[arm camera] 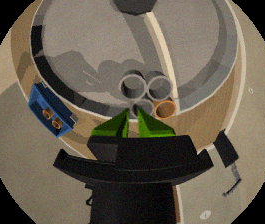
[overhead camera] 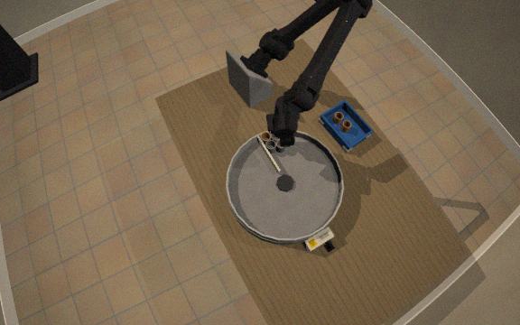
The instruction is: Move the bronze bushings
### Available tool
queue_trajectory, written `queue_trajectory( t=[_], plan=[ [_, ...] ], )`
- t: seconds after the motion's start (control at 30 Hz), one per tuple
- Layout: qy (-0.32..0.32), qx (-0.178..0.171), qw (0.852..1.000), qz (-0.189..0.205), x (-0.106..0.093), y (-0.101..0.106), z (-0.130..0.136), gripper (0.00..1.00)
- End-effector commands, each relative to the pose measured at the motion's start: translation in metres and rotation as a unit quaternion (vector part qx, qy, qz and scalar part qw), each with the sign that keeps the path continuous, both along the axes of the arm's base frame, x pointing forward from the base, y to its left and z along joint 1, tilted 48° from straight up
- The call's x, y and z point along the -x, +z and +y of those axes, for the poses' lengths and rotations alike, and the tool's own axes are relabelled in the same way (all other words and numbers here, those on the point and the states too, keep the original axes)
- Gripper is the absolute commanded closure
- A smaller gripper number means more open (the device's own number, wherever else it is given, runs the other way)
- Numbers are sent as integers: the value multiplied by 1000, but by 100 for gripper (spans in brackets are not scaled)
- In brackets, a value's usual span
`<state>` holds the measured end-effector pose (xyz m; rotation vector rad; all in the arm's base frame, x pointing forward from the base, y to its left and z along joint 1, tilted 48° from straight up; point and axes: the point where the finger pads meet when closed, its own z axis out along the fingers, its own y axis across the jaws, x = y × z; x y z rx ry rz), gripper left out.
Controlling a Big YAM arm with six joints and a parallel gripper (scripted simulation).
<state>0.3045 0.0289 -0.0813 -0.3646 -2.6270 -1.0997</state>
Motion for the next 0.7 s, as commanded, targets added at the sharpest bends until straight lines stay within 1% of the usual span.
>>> queue_trajectory(
  t=[0.0,0.07,0.17,0.3,0.33,0.37,0.5,0.57,0.67],
  plan=[
    [-1,4,1000,-14,-17,5,-2,86],
    [2,4,1000,-13,-14,0,2,86],
    [2,-1,1000,4,1,-7,9,86],
    [2,-1,1000,4,2,-9,11,86],
    [2,0,1000,0,-2,-10,12,86],
    [2,-1,1000,4,2,-12,14,86],
    [2,-1,1000,4,3,-15,18,86],
    [-1,1,1000,-1,-2,-16,15,86],
    [-7,0,1000,3,-1,-15,12,86]
  ],
)
